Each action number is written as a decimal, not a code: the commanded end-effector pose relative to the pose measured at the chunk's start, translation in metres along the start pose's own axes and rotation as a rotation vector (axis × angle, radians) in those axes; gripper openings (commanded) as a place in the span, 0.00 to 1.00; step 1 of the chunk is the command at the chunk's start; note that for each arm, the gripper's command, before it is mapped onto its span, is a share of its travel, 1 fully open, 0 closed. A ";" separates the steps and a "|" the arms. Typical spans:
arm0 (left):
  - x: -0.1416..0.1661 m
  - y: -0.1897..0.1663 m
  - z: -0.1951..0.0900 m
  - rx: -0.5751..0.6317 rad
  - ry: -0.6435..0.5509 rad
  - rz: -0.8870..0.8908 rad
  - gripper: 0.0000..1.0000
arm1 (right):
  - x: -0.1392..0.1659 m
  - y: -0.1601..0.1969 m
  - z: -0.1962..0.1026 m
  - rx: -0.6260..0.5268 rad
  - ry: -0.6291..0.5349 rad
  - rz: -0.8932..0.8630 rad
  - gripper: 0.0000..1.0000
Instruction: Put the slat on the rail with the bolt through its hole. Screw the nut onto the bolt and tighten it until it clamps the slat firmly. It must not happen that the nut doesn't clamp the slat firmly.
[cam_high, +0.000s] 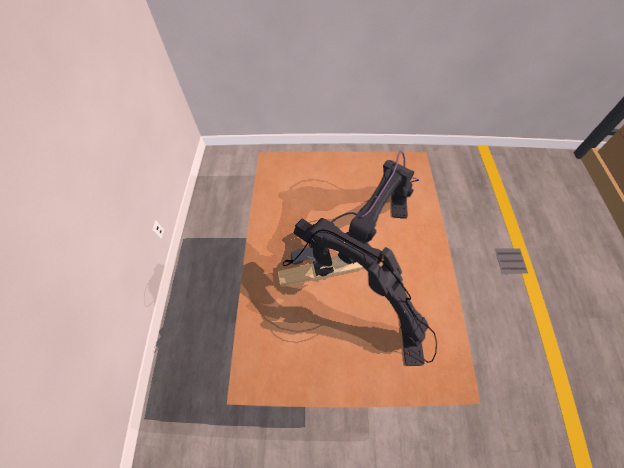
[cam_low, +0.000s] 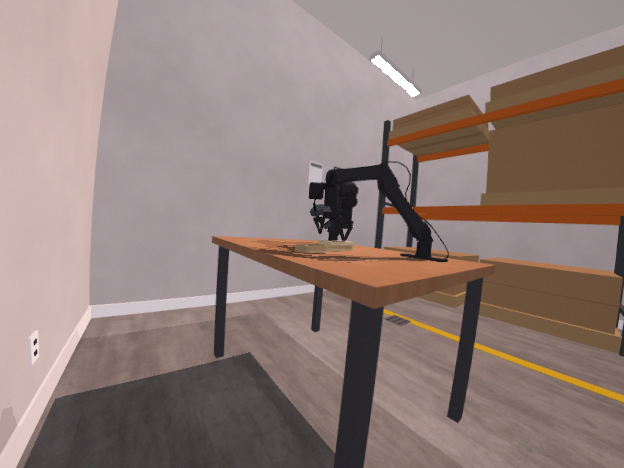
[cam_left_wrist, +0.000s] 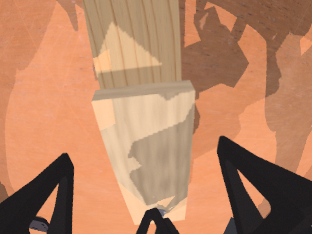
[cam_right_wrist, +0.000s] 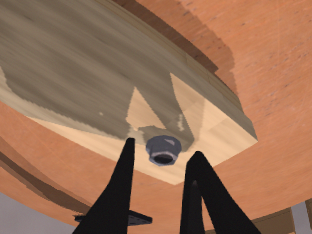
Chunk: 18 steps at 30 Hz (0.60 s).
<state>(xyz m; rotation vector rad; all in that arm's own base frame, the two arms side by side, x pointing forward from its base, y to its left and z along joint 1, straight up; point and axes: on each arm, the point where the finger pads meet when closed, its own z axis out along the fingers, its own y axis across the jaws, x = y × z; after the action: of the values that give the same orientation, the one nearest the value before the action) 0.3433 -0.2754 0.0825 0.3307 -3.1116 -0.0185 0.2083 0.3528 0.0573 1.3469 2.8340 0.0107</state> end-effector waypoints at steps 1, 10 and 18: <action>-0.003 -0.004 -0.011 0.024 -0.020 -0.002 1.00 | 0.000 0.002 -0.004 -0.013 0.003 0.000 0.34; -0.003 -0.004 -0.010 0.024 -0.020 -0.002 1.00 | 0.000 0.002 -0.004 -0.013 0.003 0.000 0.34; -0.003 -0.004 -0.005 0.024 -0.020 -0.002 1.00 | 0.000 0.002 -0.004 -0.013 0.003 0.000 0.34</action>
<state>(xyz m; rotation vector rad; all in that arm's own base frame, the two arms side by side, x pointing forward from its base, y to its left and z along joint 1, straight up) 0.3433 -0.2754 0.0825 0.3308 -3.1116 -0.0185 0.2083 0.3528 0.0573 1.3469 2.8340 0.0107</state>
